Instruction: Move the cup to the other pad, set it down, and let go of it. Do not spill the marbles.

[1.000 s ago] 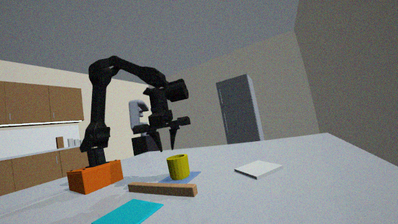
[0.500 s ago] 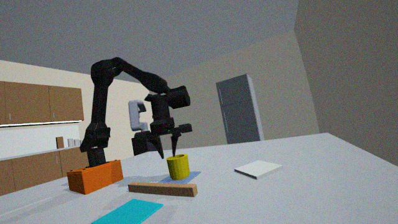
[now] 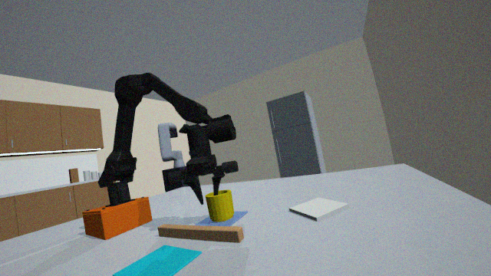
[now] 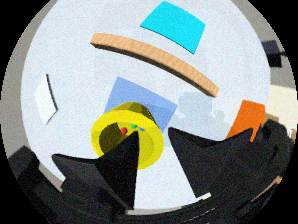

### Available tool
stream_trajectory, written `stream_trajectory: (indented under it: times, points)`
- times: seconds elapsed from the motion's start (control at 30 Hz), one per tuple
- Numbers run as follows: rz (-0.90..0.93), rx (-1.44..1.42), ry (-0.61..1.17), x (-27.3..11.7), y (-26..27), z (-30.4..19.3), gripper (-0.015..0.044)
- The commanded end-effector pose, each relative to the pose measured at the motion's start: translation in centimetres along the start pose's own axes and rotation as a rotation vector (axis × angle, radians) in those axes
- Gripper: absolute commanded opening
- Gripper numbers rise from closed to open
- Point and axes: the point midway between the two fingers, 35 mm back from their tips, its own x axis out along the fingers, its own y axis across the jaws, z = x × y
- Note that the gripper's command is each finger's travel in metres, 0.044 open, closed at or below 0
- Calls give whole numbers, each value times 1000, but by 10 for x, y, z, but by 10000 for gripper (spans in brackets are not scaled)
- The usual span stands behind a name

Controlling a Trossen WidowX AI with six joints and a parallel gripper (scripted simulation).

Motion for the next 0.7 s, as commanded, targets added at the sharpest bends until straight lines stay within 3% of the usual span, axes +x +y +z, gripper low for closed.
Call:
stream_trajectory:
  times: [0.0, 0.27, 0.67]
  points:
    - [-1, 5, 4, 6, -1, -1, 167]
    - [-1, 5, 4, 15, -2, -1, 167]
    - [-3, 0, 1, 13, -2, -1, 87]
